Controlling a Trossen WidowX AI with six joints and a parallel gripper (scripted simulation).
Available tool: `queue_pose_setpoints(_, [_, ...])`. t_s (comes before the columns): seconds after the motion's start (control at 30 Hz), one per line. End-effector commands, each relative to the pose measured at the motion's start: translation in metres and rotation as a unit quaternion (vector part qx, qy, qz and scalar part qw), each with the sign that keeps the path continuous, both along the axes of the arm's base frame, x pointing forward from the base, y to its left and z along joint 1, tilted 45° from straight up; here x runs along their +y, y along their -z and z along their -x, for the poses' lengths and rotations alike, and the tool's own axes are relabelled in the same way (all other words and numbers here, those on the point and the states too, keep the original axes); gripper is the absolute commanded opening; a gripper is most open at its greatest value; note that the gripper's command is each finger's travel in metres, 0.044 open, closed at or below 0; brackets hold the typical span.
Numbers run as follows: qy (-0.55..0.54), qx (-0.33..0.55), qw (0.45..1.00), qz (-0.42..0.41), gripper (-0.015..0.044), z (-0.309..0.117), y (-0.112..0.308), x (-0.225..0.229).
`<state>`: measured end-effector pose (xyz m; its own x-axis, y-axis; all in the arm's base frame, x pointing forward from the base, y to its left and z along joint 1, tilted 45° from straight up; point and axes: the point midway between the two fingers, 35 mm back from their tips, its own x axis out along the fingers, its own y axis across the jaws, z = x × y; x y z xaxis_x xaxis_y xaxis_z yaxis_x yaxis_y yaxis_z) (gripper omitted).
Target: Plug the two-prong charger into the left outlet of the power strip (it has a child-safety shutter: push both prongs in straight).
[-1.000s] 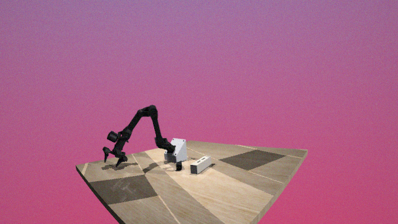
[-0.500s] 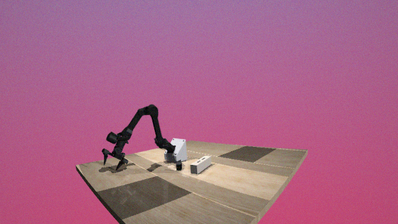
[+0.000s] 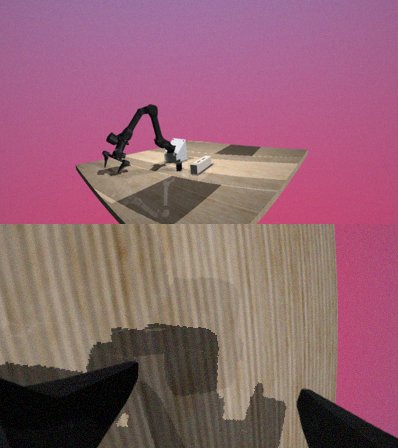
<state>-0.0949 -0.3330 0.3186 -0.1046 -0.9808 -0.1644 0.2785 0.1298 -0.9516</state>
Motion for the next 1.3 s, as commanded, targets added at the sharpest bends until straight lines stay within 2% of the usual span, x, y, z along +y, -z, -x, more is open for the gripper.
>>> queue_pose_setpoints(0.0, [-0.013, -0.022, 1.000, 0.001, 0.0440, -0.015, -0.001, -0.004])
queue_pose_setpoints(0.57, [-0.065, -0.109, 0.992, -0.014, 0.0440, -0.075, 0.003, -0.019])
queue_pose_setpoints(0.97, [-0.088, -0.188, 0.977, -0.053, 0.0440, -0.119, 0.018, -0.023])
queue_pose_setpoints(1.27, [-0.121, -0.198, 0.972, -0.048, 0.0440, -0.150, 0.001, -0.016])
